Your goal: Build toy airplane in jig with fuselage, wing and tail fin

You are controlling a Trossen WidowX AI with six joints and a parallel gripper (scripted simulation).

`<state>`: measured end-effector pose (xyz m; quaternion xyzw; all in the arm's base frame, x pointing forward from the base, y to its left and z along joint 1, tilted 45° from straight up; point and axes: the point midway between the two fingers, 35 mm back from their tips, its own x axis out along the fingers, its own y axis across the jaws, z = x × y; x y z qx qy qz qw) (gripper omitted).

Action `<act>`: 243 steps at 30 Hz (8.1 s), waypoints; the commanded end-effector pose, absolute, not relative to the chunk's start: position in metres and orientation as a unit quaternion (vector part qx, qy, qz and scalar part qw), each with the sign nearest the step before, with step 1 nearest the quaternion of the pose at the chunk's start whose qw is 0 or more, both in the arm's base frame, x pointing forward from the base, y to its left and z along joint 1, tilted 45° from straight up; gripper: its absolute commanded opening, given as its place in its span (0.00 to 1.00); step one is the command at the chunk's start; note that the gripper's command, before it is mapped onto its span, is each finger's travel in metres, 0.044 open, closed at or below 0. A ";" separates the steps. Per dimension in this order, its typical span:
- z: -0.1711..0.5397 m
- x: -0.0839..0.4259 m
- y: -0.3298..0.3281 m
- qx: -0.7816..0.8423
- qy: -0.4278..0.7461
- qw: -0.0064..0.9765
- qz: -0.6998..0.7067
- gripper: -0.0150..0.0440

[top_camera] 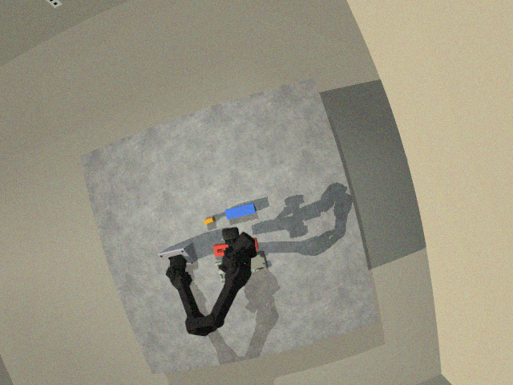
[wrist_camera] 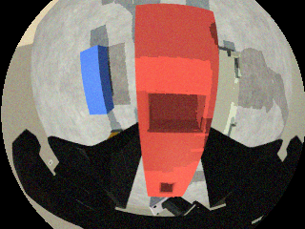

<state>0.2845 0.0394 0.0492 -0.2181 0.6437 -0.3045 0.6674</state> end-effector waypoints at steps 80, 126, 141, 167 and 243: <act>0.063 0.268 -0.101 -0.261 0.655 0.653 -0.275 0.58; 0.059 0.269 -0.106 -0.257 0.655 0.654 -0.276 1.00; 0.131 0.272 -0.030 -0.260 0.656 0.653 -0.274 1.00; -0.051 0.335 0.126 -0.242 0.650 0.662 -0.285 1.00; -0.112 0.336 0.065 -0.242 0.651 0.660 -0.286 0.25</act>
